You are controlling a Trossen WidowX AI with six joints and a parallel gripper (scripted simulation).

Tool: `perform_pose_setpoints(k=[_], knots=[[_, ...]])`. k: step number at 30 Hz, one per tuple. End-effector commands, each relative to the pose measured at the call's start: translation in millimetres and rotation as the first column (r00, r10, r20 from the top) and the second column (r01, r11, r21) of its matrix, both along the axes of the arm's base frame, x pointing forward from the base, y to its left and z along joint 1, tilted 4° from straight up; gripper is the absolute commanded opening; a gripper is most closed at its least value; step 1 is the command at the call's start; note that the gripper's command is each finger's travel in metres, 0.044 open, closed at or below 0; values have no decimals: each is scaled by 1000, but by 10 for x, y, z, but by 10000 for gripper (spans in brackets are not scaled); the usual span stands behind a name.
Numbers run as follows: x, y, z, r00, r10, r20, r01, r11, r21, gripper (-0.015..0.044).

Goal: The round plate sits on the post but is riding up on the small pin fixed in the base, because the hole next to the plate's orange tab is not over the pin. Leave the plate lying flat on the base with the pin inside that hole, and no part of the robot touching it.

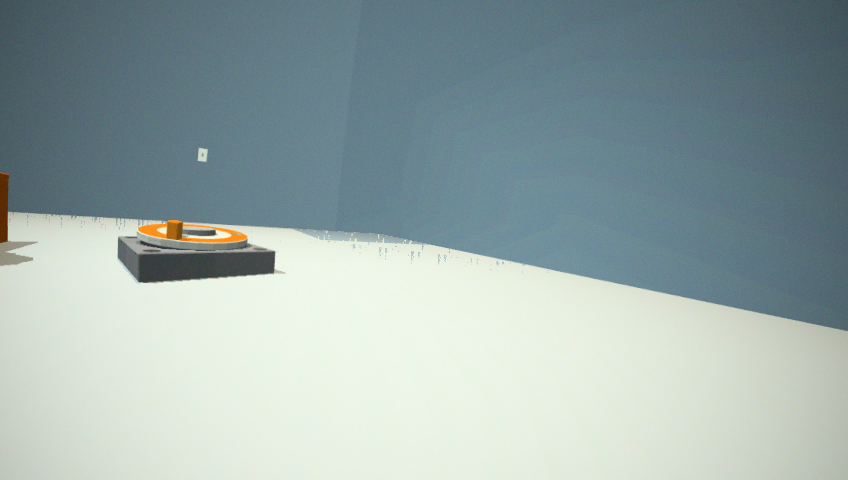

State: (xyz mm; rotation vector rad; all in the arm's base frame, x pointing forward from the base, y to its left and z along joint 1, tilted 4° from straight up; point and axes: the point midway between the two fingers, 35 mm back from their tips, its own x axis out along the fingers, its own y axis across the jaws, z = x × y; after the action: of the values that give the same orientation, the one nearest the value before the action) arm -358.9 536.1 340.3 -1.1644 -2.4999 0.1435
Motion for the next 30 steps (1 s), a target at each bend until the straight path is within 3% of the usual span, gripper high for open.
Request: perform_pose_setpoints(k=[1, 3, 15, 30], knots=[[2, -34, 64, 1000, 3, -1, -3, 1000, 17, 374], [42, -344, 602, 1000, 21, -19, -18, 987, 157, 321], [277, -1165, 1735, 978, 118, -170, -44, 922, 386, 6], [1072, -2650, 3056, 906, 224, -360, 105, 704, 702, 0]])
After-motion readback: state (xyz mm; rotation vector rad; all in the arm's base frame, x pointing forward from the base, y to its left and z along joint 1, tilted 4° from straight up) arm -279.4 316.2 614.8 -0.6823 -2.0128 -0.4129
